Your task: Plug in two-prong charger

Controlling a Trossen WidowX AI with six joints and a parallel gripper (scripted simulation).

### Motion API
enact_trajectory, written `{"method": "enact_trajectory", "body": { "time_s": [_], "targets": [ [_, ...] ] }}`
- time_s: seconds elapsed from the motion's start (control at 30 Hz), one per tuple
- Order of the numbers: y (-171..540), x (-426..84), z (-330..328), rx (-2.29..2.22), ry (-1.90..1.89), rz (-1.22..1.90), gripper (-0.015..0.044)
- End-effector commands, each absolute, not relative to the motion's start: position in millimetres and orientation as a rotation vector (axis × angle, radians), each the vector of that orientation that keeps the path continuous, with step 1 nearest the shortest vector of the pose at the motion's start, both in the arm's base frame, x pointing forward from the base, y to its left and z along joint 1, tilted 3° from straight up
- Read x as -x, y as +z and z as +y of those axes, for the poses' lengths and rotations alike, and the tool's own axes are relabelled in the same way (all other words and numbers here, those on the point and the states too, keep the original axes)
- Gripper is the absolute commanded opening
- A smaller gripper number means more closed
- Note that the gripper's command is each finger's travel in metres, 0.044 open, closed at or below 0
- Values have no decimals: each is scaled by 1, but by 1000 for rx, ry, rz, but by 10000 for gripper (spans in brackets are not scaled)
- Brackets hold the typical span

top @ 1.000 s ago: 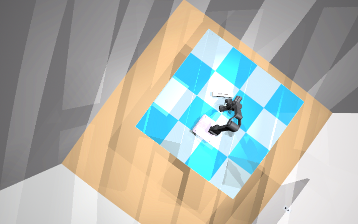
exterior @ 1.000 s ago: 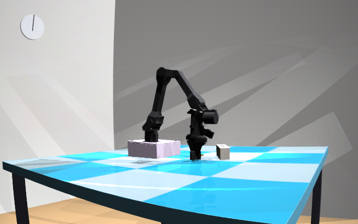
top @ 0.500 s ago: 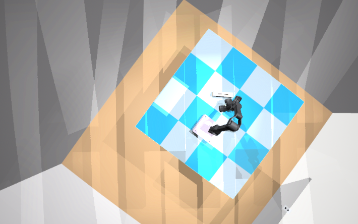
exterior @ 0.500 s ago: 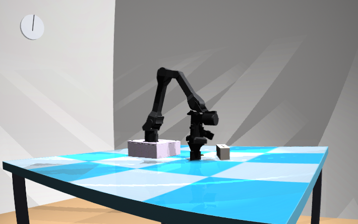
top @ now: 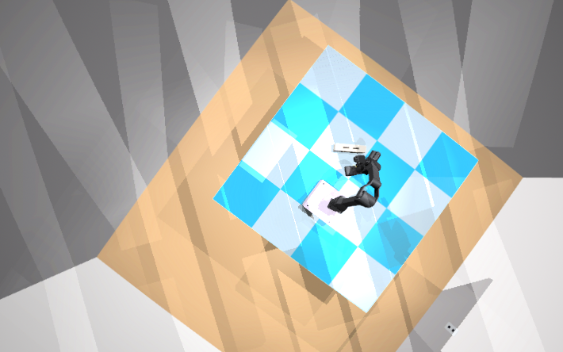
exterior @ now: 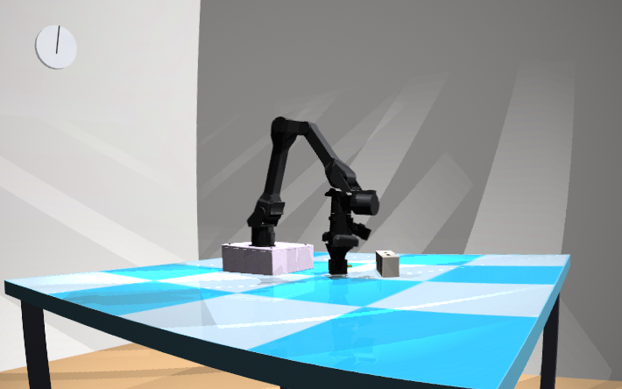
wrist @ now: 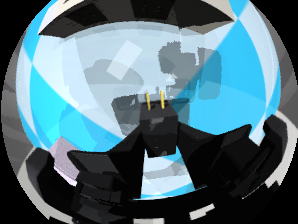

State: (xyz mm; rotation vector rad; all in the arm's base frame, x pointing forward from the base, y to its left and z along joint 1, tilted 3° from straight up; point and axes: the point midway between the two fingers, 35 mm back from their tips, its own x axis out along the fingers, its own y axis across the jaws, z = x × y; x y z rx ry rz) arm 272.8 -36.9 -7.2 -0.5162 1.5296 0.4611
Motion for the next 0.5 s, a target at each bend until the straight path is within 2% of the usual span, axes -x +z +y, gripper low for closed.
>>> {"method": "enact_trajectory", "body": {
  "time_s": [0.0, 0.2, 0.47],
  "targets": [
    [11, -275, -38, 523, 454, 1515, 0],
    [36, -270, -37, 525, 454, 1514, 0],
    [33, -271, -34, 504, 436, 1518, 0]
  ]
}}
